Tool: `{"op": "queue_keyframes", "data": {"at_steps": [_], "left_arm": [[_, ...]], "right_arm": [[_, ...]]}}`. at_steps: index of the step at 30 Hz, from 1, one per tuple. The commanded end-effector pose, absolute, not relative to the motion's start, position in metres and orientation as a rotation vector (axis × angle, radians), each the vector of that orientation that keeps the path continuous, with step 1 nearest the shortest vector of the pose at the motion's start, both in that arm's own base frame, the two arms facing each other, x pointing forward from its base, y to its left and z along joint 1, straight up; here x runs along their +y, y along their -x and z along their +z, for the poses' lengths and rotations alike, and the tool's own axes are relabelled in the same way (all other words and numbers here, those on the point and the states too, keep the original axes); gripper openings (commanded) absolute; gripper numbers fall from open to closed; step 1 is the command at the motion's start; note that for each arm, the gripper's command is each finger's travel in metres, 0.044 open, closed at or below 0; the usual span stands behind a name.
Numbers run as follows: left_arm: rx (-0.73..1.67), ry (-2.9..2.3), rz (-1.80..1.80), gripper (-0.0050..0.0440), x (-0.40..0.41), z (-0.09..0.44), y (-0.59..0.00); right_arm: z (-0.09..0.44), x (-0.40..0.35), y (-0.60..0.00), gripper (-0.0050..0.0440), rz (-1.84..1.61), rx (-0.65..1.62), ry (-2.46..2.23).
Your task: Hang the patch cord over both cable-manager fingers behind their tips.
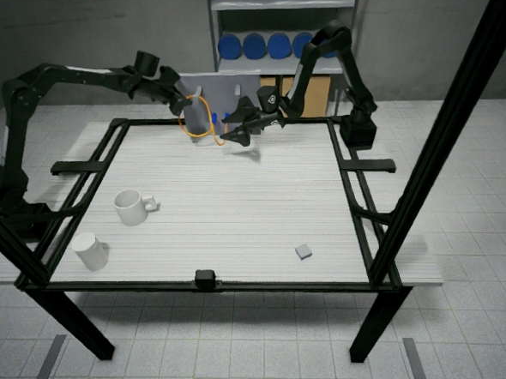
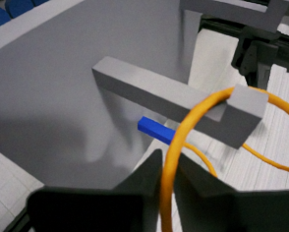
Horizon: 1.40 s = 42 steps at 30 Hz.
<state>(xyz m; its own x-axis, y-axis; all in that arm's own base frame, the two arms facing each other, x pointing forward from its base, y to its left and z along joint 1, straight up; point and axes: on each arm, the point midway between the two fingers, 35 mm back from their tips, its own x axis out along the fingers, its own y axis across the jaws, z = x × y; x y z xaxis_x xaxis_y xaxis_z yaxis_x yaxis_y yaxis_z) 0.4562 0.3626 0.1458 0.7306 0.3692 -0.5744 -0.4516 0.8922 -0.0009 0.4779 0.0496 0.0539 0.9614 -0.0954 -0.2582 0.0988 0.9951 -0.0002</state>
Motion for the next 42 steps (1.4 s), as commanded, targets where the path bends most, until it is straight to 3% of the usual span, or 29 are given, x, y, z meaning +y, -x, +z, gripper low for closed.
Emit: {"op": "queue_keyframes", "data": {"at_steps": [1,42], "left_arm": [[0.571,0.128,0.456,0.0025,0.363,0.162,-0.457],[0.571,0.128,0.456,0.0025,0.363,0.162,-0.457]], "right_arm": [[0.061,0.052,-0.487,0.044,-0.1,0.243,-0.019],[0.064,0.062,-0.528,0.044,-0.1,0.24,-0.019]]}}
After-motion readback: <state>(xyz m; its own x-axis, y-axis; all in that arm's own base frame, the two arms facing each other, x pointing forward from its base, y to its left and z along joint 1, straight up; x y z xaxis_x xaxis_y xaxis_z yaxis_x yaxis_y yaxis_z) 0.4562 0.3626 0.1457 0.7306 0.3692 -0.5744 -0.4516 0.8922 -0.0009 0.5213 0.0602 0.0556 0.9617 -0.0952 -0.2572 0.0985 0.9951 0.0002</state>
